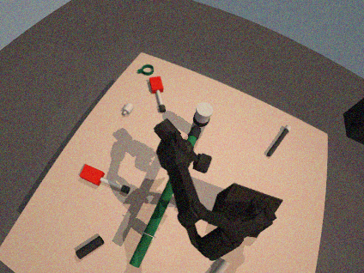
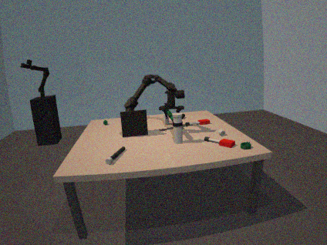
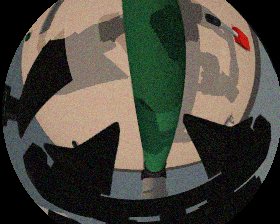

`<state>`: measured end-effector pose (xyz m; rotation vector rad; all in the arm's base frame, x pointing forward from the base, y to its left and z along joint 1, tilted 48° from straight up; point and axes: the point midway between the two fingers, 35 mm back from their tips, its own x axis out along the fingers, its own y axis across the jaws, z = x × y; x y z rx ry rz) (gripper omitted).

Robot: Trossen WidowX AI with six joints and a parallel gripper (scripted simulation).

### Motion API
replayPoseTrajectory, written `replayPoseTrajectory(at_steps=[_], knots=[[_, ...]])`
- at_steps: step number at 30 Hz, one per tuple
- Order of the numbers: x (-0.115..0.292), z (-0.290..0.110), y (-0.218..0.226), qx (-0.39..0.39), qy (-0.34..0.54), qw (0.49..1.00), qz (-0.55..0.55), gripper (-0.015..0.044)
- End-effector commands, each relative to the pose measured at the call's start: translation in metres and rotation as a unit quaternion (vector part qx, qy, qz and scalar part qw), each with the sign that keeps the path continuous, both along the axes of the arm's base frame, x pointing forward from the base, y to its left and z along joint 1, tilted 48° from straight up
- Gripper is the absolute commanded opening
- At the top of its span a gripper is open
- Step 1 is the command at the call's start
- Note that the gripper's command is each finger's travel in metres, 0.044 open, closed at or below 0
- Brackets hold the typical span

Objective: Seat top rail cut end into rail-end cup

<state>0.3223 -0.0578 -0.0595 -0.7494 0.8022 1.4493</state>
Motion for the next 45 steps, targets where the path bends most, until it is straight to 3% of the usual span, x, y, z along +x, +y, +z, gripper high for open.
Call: replayPoseTrajectory(at_steps=[1, 9, 15, 45], knots=[[0.004, 0.019, -0.002, -0.003, -0.007, 1.000, 0.001, 0.0440], [0.003, 0.043, -0.004, -0.003, -0.007, 1.000, -0.001, 0.0440], [0.000, 0.083, -0.028, -0.002, -0.006, 1.000, 0.000, 0.0440], [0.000, 0.083, -0.028, -0.002, -0.006, 1.000, 0.000, 0.0440]])
